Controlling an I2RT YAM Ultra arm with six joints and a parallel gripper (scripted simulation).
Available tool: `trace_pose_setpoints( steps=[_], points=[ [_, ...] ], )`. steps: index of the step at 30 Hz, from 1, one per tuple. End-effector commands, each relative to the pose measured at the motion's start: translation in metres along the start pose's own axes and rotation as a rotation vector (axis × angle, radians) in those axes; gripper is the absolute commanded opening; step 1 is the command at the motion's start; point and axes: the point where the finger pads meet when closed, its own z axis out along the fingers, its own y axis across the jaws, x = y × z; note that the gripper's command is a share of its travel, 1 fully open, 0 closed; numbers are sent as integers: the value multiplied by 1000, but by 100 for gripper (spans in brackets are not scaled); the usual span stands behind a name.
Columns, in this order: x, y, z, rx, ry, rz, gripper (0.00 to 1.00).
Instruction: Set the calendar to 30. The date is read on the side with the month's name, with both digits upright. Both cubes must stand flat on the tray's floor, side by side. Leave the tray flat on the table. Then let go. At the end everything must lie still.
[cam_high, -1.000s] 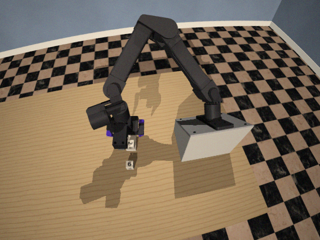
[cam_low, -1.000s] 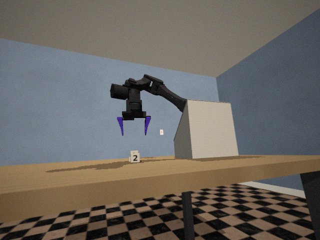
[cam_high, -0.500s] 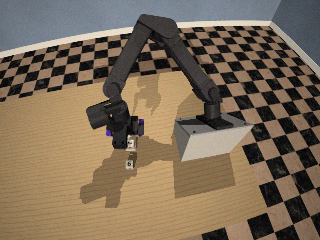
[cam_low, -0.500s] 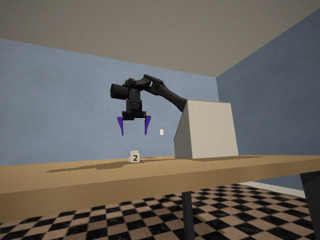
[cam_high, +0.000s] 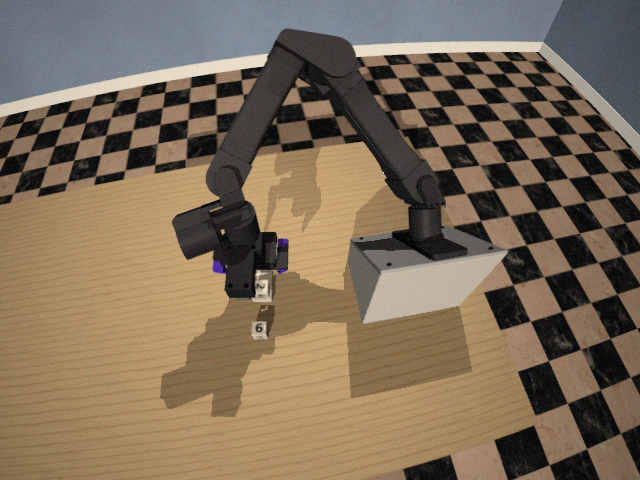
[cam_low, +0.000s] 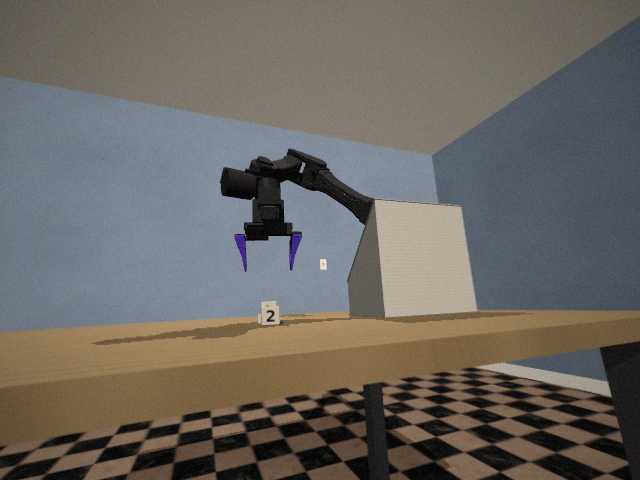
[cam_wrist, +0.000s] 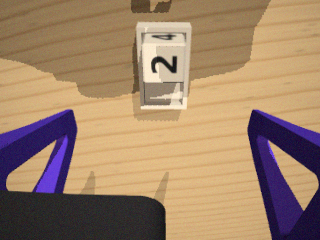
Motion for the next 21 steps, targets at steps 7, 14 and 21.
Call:
trace_pose_setpoints(
  steps=[7,14,21],
  points=[
    [-4,-2,-6,14,-12,-4,100],
    [-5,-2,-6,14,-12,-4,100],
    [-67,-6,5,15,-14,-7,100]
  ],
)
